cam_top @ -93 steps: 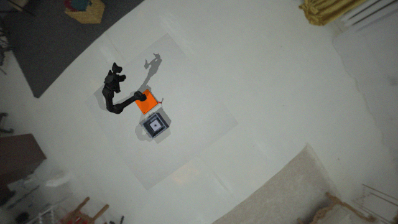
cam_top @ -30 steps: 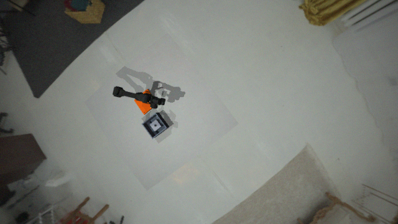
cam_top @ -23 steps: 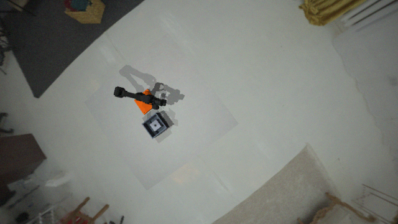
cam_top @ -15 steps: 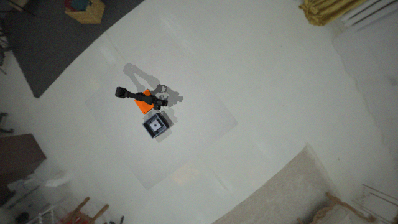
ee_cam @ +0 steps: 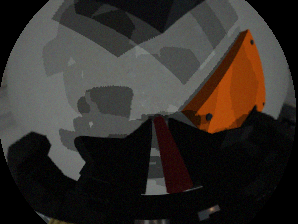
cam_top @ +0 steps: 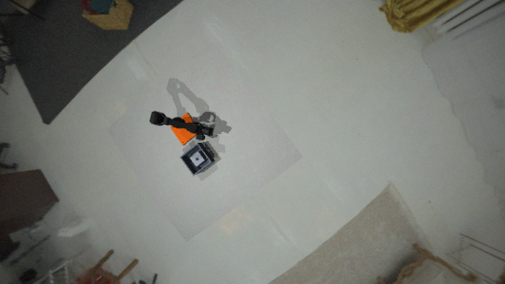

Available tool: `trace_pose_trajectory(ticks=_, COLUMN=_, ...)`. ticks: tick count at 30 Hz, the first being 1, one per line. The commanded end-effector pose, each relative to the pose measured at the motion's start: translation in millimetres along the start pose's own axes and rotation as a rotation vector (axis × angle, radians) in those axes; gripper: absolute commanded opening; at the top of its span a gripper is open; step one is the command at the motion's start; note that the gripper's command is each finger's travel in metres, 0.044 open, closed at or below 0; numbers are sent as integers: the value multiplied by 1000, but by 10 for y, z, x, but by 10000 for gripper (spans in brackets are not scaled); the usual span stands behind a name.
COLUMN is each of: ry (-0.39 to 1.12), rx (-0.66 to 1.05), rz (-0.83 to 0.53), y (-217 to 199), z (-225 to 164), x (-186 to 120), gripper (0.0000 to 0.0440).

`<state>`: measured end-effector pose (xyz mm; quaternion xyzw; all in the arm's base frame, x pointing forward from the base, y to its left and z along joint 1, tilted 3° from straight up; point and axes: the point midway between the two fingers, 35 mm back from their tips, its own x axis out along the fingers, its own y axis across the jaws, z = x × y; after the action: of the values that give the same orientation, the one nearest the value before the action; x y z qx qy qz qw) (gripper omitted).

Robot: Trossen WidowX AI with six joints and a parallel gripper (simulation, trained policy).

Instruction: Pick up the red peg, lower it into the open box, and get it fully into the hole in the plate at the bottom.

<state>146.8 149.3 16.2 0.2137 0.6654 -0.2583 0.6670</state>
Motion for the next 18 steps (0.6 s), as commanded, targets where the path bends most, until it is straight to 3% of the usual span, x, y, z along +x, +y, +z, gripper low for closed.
trace_pose_trajectory(ticks=1, ry=-8, rx=1, rz=-34, y=-11, z=16, x=38, gripper=35)
trace_pose_trajectory(ticks=6, ry=-48, rx=-12, rz=-21, y=47, z=94, x=-109, gripper=1)
trace_pose_trajectory(ticks=18, ry=-142, rx=-5, rz=41, y=136, z=332, x=-666, gripper=0)
